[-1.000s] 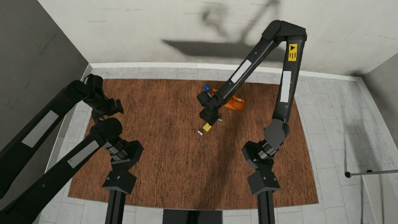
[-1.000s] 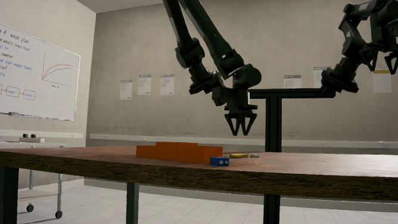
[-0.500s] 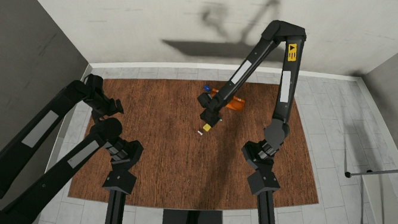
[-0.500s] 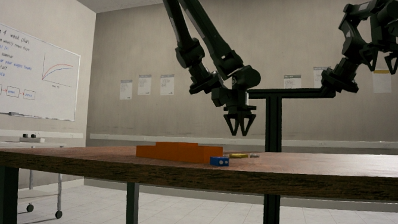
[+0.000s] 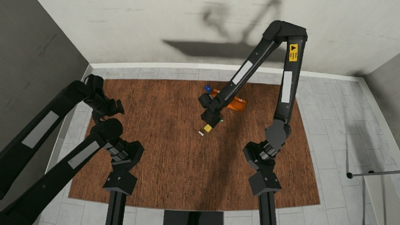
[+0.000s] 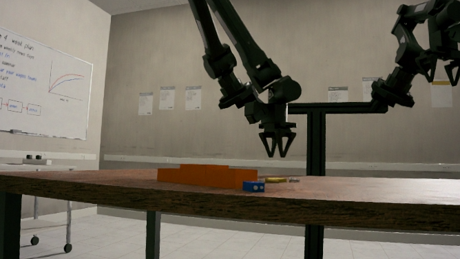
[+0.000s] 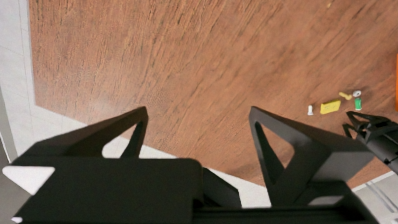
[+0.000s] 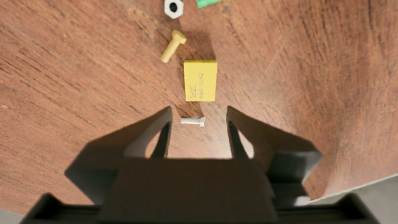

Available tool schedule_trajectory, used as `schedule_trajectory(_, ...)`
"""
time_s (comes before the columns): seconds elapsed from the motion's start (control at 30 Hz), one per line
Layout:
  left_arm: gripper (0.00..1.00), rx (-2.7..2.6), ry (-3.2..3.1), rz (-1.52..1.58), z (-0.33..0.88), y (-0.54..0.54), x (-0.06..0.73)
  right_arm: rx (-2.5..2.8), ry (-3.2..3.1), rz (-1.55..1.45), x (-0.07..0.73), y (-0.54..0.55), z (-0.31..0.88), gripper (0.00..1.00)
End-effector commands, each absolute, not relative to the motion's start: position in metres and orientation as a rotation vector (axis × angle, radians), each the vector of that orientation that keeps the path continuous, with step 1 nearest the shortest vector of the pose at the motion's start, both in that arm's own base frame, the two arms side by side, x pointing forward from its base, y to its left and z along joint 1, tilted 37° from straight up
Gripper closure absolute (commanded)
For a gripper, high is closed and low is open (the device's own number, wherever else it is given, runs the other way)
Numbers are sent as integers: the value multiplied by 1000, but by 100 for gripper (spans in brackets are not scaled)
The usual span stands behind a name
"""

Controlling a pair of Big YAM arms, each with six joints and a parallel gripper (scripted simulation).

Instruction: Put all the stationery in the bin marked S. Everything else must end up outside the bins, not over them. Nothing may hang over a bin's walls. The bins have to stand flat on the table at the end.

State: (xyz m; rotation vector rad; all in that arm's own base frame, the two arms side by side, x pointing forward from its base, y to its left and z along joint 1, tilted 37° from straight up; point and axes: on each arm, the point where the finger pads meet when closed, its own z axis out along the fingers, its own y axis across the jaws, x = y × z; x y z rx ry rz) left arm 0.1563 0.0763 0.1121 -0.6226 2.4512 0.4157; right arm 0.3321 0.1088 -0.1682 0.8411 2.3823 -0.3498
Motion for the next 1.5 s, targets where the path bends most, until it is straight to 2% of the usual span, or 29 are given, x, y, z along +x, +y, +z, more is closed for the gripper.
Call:
schedule_trajectory(0.0,0,-618,2466,422,106,76,153,847,2381,-351,339,101,-180,47)
schedule_trajectory(0.9,0,-618,2466,422,106,76,153,817,2372,-314,371,92,-215,47)
schedule_trajectory(1.43,0,-618,2466,422,106,76,153,810,2397,-353,351,82,-225,47)
schedule_trajectory(1.47,0,-618,2466,422,106,76,153,837,2383,-349,359,80,-222,66)
